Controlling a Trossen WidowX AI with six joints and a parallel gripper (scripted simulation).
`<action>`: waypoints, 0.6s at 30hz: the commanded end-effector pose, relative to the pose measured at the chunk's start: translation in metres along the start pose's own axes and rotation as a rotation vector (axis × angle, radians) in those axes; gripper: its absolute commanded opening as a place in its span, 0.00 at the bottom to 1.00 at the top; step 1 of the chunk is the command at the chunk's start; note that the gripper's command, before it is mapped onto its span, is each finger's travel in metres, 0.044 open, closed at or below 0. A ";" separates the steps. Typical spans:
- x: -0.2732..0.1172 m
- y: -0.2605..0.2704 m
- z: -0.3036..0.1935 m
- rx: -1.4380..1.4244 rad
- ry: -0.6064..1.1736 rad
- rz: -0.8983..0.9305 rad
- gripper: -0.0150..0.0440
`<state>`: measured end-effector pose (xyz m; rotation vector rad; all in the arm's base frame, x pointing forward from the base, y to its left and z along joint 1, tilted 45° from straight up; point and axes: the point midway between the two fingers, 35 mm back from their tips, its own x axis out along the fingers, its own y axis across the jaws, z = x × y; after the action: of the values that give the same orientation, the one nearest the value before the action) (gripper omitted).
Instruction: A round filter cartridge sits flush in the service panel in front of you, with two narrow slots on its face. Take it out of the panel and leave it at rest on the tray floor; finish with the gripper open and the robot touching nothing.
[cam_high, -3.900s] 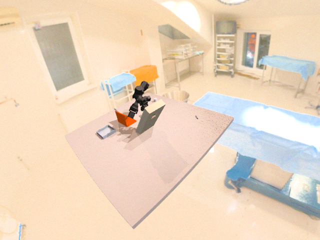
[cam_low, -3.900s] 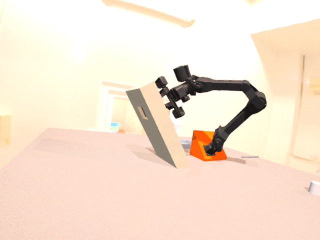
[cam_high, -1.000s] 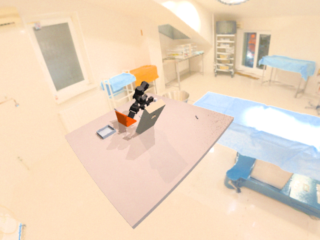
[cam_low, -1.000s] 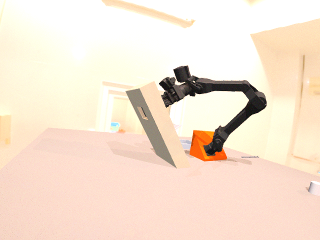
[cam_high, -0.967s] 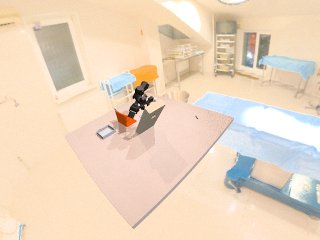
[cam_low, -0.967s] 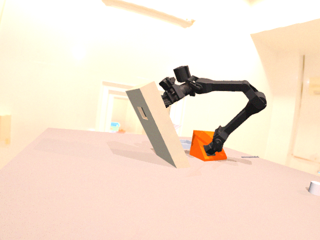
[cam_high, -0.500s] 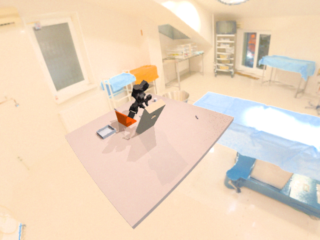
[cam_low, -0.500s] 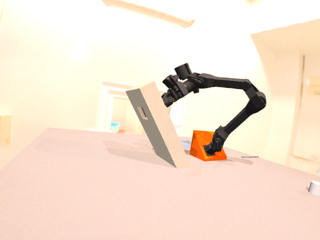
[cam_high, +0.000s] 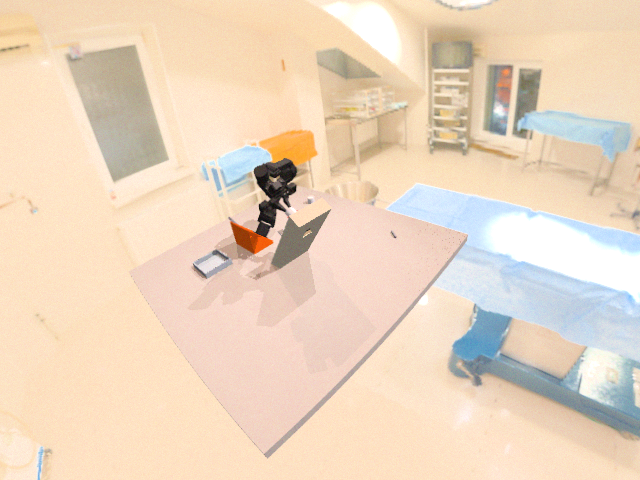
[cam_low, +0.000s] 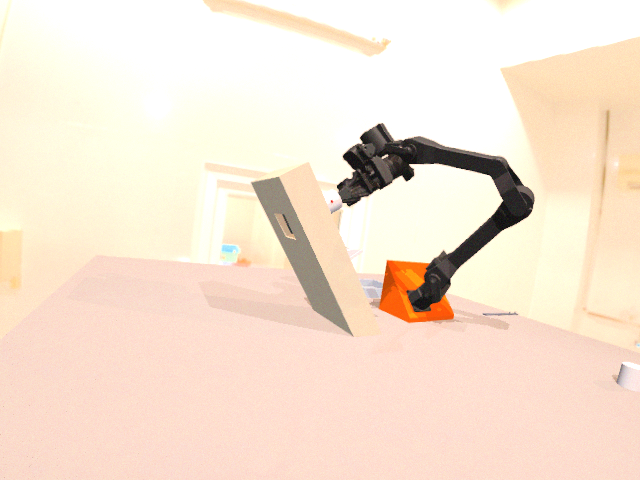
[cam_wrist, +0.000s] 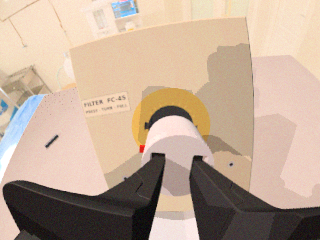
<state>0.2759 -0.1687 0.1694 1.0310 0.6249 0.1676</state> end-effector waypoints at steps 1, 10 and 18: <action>-0.001 -0.002 -0.008 -0.005 -0.002 0.005 0.25; 0.002 -0.010 -0.036 -0.004 -0.002 0.005 0.25; 0.006 -0.017 -0.061 -0.004 -0.002 0.005 0.25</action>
<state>0.2491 -0.1365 0.1362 1.0367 0.6278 0.1673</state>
